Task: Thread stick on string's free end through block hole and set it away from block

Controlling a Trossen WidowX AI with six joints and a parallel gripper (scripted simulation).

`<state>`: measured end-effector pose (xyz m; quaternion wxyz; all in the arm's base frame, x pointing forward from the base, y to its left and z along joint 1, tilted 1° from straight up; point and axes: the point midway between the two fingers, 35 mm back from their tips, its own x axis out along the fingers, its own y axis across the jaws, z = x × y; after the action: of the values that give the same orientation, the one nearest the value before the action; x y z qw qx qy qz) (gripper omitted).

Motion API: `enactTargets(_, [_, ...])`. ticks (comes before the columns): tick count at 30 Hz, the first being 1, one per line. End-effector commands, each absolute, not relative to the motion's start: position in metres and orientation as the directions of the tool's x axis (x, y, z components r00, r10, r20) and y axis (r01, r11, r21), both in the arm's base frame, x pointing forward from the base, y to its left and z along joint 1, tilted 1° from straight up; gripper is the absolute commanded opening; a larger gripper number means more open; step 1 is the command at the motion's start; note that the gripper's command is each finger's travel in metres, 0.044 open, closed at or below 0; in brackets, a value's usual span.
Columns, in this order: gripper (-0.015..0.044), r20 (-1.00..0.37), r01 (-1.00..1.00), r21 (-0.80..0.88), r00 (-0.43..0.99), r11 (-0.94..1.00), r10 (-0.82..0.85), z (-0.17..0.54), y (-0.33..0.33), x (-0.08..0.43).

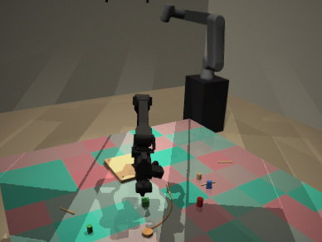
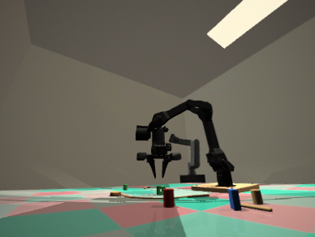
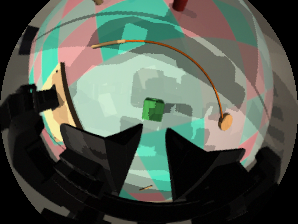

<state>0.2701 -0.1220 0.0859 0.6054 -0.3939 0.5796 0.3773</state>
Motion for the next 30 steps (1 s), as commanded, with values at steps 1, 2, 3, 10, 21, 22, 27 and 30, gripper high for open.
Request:
enactTargets(1, [0.0053, -0.999, -0.913, -0.039, 0.043, 0.405, 0.0, 0.086, -0.122, 0.27])
enactTargets(2, [0.0027, -0.999, -0.913, -0.039, 0.043, 0.405, 0.0, 0.086, -0.122, 0.27])
enactTargets(3, [0.0, -0.999, -0.913, -0.039, 0.043, 0.405, 0.0, 0.086, -0.122, 0.27])
enactTargets(10, [0.0, -0.999, -0.913, -0.039, 0.043, 0.405, 0.0, 0.086, -0.122, 0.27])
enactTargets(21, [0.0131, -0.999, -0.998, -0.044, 0.044, -0.054, 0.006, 0.087, -0.075, 0.273])
enactTargets(22, [0.0157, -0.999, -0.981, -0.045, 0.044, -0.191, 0.008, 0.087, -0.062, 0.272])
enactTargets(27, [0.0289, -0.999, -0.632, -0.041, 0.044, -0.774, 0.017, 0.088, 0.001, 0.259])
enactTargets(30, [0.0367, -0.999, -0.365, -0.035, 0.043, -0.93, 0.021, 0.087, 0.026, 0.249])
